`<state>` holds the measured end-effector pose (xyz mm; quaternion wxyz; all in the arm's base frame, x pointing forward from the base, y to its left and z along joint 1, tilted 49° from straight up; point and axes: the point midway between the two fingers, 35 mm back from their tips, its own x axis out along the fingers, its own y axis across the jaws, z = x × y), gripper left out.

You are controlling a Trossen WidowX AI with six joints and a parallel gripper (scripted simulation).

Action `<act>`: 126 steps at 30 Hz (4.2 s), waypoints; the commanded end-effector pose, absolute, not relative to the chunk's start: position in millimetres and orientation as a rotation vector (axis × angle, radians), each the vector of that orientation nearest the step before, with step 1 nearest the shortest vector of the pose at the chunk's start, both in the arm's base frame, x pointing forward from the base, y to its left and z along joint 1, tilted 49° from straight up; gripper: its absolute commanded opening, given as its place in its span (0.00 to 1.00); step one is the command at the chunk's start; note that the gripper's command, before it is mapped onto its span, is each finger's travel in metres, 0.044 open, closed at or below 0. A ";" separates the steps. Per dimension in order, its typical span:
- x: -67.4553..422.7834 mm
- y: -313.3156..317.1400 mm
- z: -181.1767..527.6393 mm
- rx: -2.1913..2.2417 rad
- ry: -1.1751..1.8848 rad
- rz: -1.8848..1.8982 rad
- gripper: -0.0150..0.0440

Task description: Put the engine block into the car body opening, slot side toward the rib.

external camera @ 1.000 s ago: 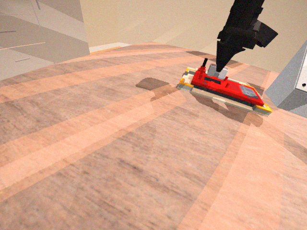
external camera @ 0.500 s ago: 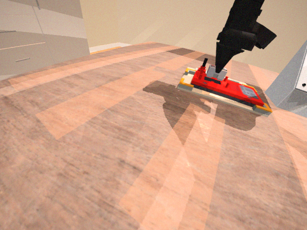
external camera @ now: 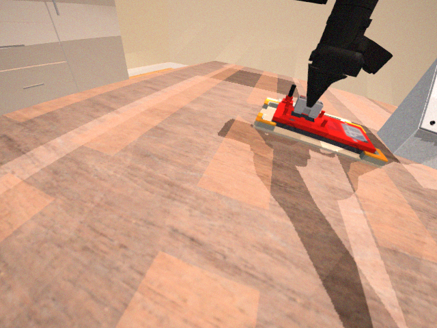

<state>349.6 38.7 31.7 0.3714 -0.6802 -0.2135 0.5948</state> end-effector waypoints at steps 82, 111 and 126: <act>352.2 47.4 24.0 -1.740 -0.545 1.524 0.52; 352.4 47.7 23.7 -1.740 -0.545 1.524 0.52; 352.5 47.7 23.6 -1.740 -0.545 1.524 0.52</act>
